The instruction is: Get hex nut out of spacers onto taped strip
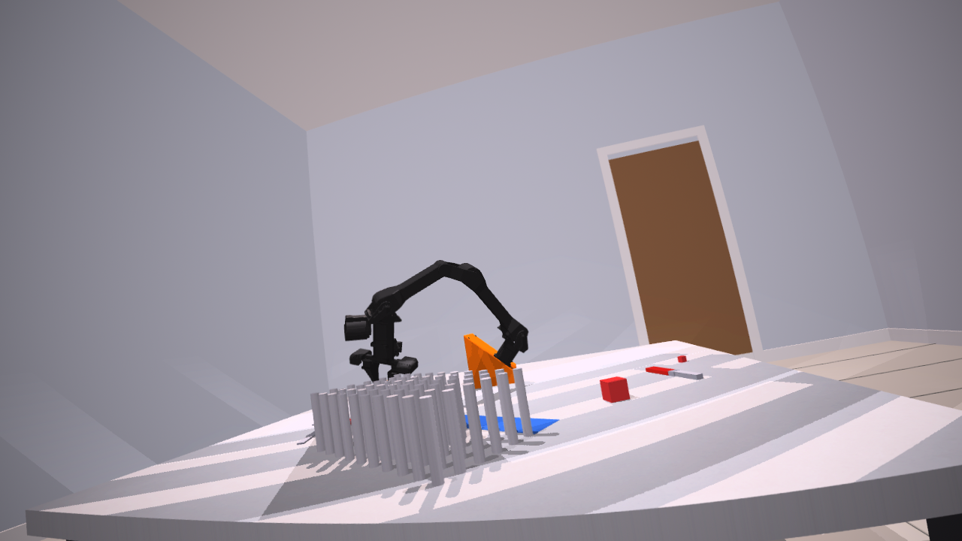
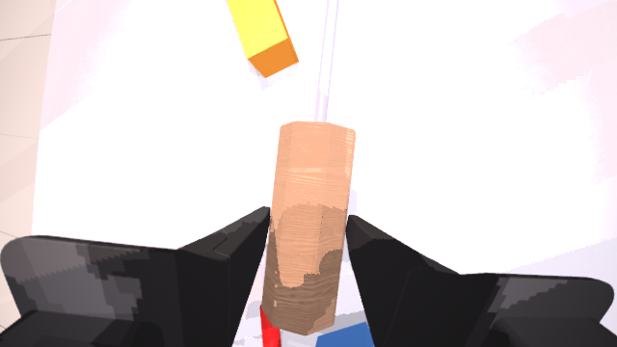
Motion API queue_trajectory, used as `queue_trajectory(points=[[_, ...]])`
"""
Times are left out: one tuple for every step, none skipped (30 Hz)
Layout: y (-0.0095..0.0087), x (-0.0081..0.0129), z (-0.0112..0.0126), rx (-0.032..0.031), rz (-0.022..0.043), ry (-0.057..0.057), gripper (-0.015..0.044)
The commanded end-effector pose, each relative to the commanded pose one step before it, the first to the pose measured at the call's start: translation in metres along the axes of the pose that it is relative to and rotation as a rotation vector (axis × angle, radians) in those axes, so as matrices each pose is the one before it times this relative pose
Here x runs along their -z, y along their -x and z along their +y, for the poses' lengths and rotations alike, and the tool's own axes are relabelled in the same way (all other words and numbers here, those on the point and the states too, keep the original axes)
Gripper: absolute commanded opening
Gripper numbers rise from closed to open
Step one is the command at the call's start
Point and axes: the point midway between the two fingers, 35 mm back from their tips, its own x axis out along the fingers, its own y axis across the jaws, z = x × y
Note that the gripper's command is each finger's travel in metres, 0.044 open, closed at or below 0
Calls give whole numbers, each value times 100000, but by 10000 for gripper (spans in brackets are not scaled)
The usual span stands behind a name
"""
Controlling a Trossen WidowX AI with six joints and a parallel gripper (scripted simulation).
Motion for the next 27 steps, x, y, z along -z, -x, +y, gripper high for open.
queue_trajectory(points=[[-511, -58, -278, 544, -355, -325, 0], [-69, 9, -30, 4, 0, 1, 0], [-69, 9, -30, 4, 0, 1, 0], [-69, 9, -30, 4, -1, 1, 0], [-69, 9, -30, 4, -1, 1, 0], [-69, 9, -30, 4, -1, 1, 0], [-69, 8, -30, 4, -1, 1, 0], [-69, 8, -31, 4, -1, 1, 0], [-69, 8, -31, 4, -1, 1, 0], [-69, 8, -31, 4, -1, 1, 0], [-69, 8, -31, 4, -1, 1, 0], [-69, 7, -31, 4, -1, 1, 0], [-69, 7, -31, 4, -1, 1, 0], [-69, 7, -31, 4, -1, 1, 0], [-69, 7, -31, 4, -1, 1, 0], [-69, 7, -31, 4, -1, 1, 0], [-69, 7, -31, 4, -1, 1, 0], [-69, 6, -32, 4, -1, 1, 0], [-69, 6, -32, 4, -1, 1, 0], [-69, 6, -32, 4, -1, 1, 0], [-68, 6, -32, 4, -1, 1, 0], [-68, 6, -32, 4, -1, 1, 0], [-68, 5, -32, 4, -1, 1, 0], [-68, 5, -32, 4, -1, 1, 0], [-68, 5, -32, 4, -1, 1, 0], [-68, 5, -32, 4, -1, 1, 0], [-68, 5, -32, 5, -1, 1, 0]])
